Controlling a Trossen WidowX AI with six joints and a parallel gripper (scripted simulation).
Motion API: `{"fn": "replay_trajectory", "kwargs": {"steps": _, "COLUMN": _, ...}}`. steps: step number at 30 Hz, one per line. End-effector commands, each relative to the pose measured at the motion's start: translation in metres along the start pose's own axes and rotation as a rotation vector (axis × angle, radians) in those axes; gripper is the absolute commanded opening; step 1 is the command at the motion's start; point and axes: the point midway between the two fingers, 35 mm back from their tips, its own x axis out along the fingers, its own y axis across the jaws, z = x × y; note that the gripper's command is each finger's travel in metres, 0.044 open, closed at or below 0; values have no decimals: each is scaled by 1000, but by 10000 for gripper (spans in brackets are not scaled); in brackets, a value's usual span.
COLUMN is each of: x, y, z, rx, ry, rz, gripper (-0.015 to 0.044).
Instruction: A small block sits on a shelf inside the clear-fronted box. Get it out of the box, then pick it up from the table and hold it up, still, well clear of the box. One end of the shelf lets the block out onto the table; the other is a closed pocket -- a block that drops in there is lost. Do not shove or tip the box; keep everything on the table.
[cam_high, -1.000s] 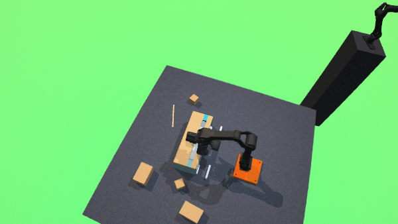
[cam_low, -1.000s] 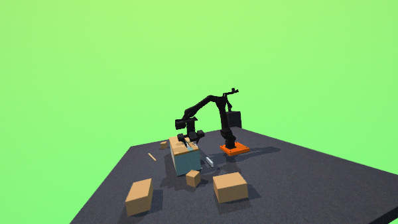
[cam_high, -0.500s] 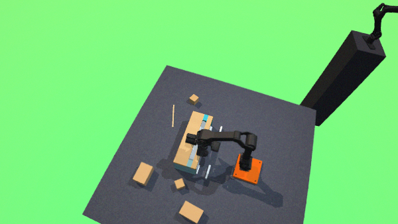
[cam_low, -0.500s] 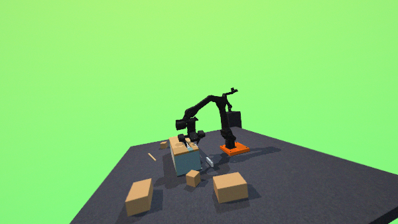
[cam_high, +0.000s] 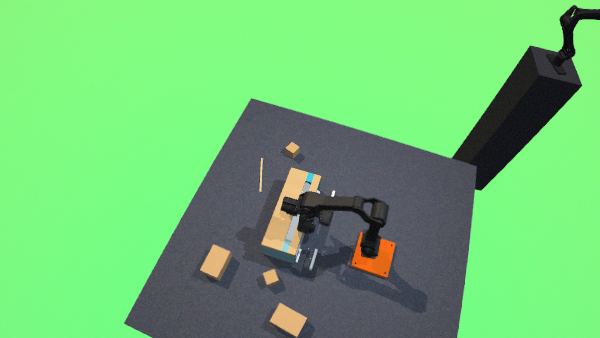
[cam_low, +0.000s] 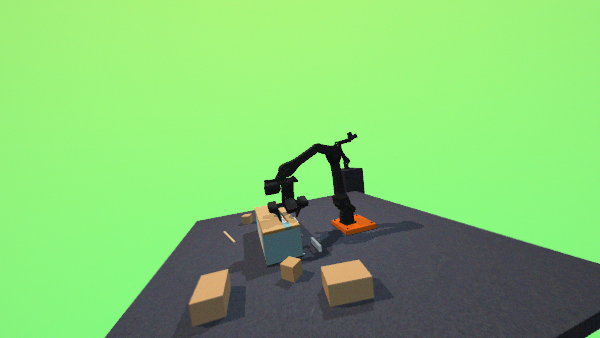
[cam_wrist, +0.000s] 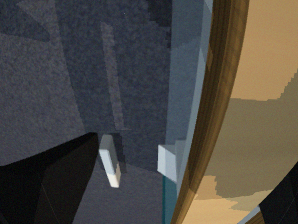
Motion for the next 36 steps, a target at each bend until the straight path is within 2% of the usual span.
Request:
{"fn": "replay_trajectory", "kwargs": {"steps": 1, "x": 2, "y": 0, "z": -4, "rx": -1, "ry": 3, "rz": 0, "gripper": 400}}
{"fn": "replay_trajectory", "kwargs": {"steps": 36, "x": 6, "y": -1, "z": -16, "rx": -1, "ry": 4, "rz": 0, "gripper": 400}}
